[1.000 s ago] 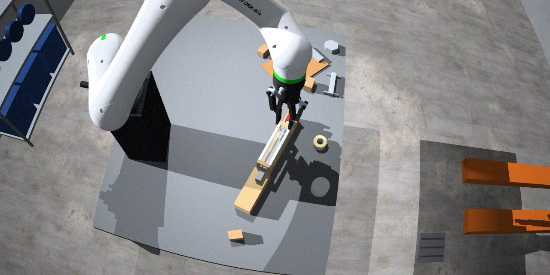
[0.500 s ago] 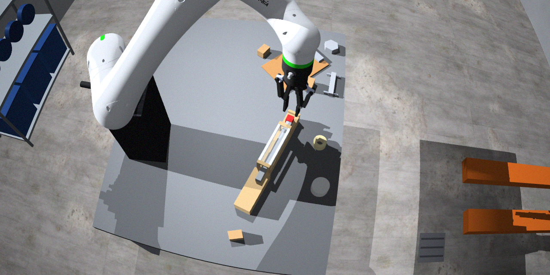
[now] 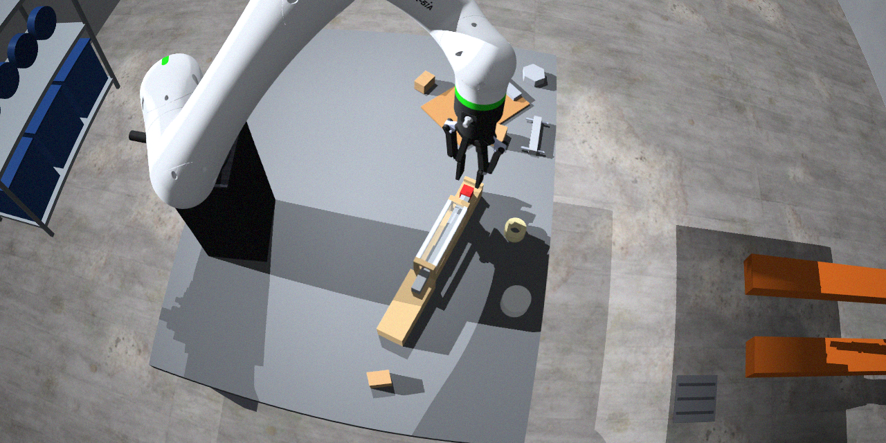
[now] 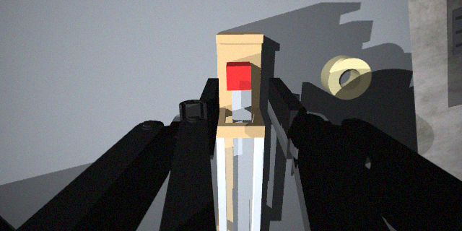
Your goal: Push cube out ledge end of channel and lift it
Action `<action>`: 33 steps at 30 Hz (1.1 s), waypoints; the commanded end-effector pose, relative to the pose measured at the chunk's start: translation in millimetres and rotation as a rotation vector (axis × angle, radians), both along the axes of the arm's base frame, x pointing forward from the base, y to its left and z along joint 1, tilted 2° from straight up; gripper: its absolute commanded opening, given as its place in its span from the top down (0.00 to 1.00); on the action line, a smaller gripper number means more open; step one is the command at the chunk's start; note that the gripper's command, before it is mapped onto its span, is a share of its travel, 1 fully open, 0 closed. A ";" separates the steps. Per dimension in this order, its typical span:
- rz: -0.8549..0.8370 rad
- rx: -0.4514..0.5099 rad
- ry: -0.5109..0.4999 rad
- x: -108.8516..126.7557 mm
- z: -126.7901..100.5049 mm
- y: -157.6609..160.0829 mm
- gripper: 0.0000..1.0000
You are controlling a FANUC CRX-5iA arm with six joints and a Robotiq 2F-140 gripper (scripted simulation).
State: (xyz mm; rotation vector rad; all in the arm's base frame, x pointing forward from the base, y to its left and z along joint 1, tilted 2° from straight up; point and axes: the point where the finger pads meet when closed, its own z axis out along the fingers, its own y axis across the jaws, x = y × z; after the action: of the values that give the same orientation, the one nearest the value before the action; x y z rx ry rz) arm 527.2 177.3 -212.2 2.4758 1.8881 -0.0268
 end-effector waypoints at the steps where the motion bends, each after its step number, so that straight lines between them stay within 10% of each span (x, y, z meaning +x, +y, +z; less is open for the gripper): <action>1: 0.000 0.001 -0.002 1.1 -8.1 0.2 0.67; 33: 0.000 0.001 -0.002 1.5 -67.7 -1.6 0.67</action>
State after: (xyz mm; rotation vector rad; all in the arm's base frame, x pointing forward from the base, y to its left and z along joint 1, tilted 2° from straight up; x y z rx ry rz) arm 527.8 175.3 -280.2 2.4759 1.8881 -0.0259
